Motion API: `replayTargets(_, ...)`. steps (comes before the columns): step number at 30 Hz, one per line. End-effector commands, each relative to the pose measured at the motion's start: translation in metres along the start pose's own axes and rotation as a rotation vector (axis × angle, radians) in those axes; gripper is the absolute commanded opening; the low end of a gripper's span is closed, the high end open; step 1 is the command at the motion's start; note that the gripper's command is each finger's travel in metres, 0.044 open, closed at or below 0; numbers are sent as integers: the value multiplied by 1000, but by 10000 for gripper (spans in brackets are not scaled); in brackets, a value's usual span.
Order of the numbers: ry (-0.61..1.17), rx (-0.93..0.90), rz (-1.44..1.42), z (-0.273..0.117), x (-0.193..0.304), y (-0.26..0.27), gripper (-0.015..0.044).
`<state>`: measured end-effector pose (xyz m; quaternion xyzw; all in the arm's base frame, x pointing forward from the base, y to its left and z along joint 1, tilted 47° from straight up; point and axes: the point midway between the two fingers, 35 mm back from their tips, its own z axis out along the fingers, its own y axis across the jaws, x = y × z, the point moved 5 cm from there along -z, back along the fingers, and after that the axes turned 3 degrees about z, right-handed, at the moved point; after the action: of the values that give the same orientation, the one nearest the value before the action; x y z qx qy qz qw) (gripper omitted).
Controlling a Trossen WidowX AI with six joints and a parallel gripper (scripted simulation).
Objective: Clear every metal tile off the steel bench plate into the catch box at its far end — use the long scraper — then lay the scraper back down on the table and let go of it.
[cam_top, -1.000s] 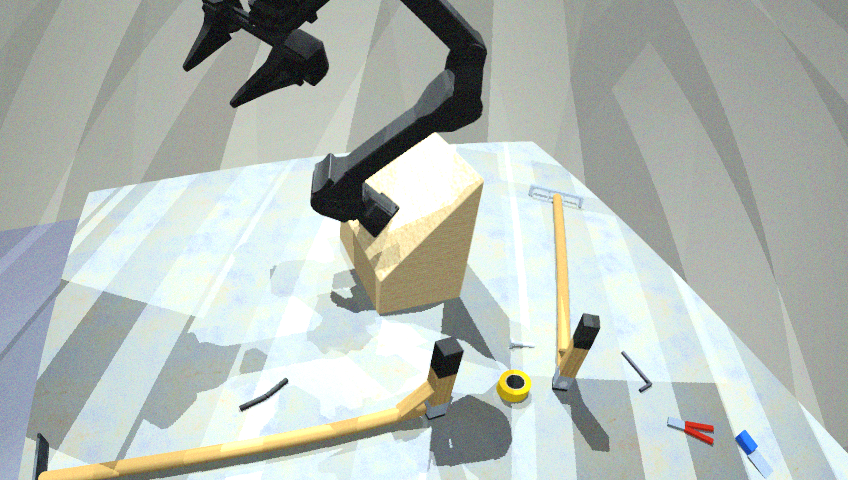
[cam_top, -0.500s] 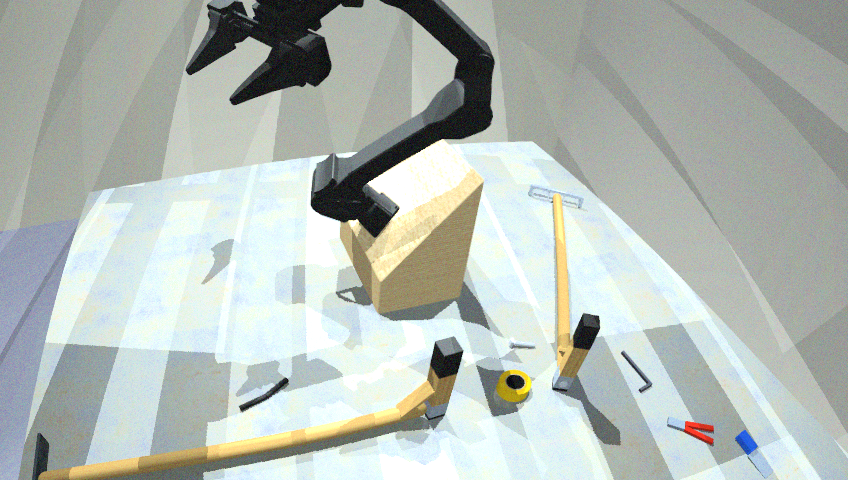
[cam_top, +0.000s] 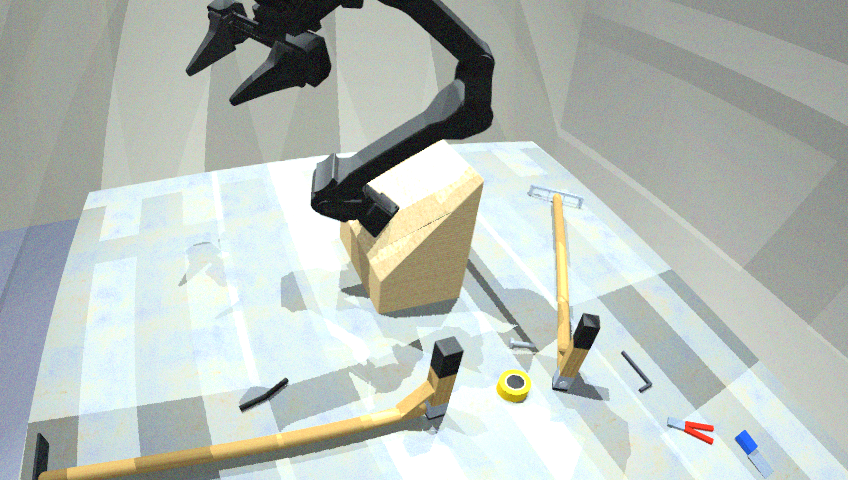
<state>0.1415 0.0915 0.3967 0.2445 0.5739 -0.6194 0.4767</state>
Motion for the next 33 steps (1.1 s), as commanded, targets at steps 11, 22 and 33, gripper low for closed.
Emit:
replayTargets(11,99,7,68,24,16,-35,440)
replayTargets(22,179,19,17,33,25,-59,440)
replayTargets(33,267,17,-43,44,36,-81,440)
